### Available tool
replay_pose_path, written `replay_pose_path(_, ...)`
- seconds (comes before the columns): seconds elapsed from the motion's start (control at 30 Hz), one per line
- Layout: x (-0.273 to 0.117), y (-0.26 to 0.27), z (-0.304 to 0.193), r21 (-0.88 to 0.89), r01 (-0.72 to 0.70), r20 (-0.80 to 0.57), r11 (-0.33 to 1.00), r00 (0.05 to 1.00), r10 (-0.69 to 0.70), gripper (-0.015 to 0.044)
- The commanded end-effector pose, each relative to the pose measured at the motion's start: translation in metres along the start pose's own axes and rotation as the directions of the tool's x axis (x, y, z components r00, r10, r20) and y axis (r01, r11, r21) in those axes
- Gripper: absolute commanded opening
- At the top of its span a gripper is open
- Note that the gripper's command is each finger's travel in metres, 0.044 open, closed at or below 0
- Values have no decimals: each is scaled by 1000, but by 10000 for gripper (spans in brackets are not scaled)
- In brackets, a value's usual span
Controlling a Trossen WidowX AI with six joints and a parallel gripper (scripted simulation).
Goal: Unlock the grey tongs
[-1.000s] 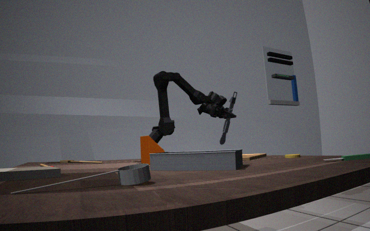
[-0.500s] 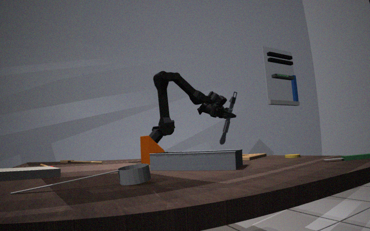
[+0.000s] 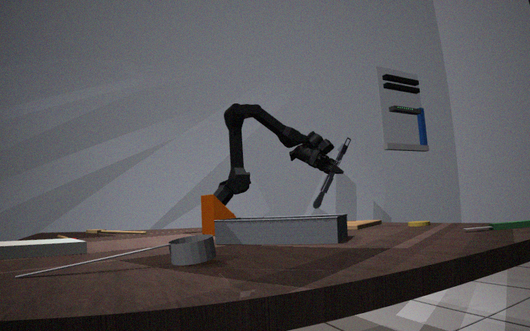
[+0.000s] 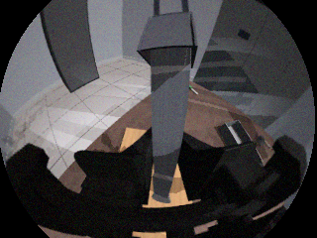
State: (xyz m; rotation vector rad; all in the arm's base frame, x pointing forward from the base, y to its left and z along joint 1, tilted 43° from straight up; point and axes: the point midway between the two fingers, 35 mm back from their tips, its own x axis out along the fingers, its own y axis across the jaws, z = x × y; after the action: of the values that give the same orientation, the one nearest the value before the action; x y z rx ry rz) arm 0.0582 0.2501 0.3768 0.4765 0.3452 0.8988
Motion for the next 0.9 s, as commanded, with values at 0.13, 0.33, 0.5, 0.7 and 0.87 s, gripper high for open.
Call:
replay_pose_path(0.13, 15, 5, -4, -93, -13, -130, 996, 991, 1, -150)
replay_pose_path(0.33, 25, 6, -10, -142, -28, -249, 989, 968, -8, -150)
replay_pose_path(0.5, 31, 4, -15, -165, -41, -350, 985, 936, -19, -150)
replay_pose_path(0.7, 35, 0, -21, -169, -54, -470, 984, 882, -32, -150)
replay_pose_path(0.87, 37, -3, -24, -154, -61, -564, 986, 825, -37, -150)
